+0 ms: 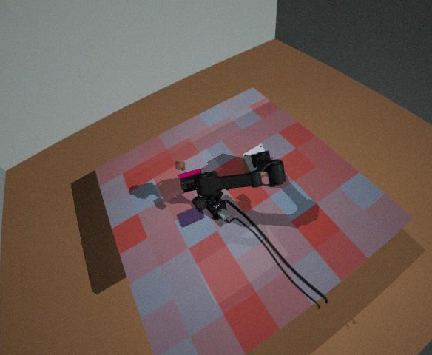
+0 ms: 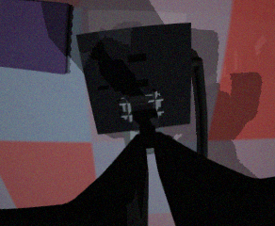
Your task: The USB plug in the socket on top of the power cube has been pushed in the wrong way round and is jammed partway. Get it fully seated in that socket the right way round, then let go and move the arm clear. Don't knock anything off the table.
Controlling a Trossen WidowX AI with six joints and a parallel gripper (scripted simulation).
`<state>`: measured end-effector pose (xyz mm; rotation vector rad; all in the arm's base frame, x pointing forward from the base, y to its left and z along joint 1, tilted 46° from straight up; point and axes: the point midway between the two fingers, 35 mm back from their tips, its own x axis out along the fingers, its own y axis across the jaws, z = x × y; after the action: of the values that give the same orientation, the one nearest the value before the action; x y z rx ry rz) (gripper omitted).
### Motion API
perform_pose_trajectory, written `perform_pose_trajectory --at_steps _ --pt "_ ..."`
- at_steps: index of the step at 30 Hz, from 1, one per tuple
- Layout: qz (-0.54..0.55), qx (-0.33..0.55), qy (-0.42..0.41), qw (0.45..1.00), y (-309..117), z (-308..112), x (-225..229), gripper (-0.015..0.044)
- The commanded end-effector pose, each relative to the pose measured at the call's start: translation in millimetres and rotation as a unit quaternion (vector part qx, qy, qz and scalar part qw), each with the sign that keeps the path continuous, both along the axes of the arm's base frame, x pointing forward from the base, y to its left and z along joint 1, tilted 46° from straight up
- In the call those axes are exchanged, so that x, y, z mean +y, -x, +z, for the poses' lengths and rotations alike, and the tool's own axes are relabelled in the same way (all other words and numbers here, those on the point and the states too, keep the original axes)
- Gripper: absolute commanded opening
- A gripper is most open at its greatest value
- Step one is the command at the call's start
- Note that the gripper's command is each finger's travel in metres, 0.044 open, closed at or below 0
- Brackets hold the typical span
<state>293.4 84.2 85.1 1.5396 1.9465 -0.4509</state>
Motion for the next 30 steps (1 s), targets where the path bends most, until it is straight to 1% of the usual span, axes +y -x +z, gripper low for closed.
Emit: perform_pose_trajectory --at_steps 1,30 --pt "-0.002 0.001 -0.002 1.000 -0.3 -0.2 0.9 0.0000" --pt "-0.002 0.001 -0.002 1.000 0.1 -2.5 3.4 0.0000"
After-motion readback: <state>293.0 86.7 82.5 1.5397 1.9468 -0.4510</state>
